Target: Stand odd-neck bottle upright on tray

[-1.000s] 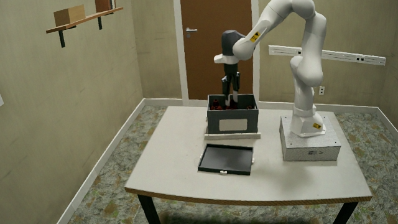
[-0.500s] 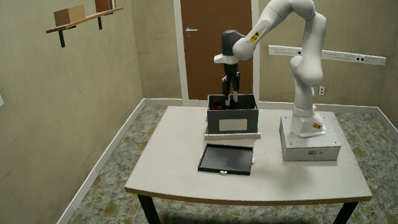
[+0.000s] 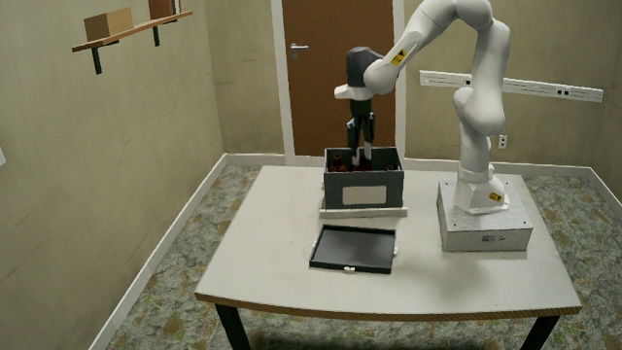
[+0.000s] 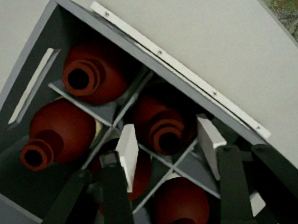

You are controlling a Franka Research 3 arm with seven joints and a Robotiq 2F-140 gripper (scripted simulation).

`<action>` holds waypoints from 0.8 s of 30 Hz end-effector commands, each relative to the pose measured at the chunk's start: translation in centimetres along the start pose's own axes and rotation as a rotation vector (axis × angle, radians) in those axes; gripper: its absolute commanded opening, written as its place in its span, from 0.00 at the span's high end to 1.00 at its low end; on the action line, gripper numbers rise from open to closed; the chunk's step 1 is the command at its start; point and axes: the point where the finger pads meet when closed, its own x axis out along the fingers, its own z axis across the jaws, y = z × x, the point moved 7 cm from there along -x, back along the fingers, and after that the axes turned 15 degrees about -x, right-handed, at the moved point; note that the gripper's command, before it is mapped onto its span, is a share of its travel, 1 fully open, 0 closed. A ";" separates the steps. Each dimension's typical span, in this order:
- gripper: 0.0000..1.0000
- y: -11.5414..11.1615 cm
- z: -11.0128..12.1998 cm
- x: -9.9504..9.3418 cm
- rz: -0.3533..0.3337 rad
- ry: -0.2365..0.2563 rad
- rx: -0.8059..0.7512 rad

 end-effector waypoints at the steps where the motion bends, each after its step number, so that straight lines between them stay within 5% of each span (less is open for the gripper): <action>1: 0.56 -0.1 0.0 0.1 -0.002 0.002 -0.002; 2: 0.56 -0.1 0.0 0.1 -0.002 0.002 -0.002; 3: 0.90 -0.1 0.0 0.1 -0.002 0.002 -0.002; 24: 0.90 -0.1 0.0 0.1 -0.002 0.002 -0.002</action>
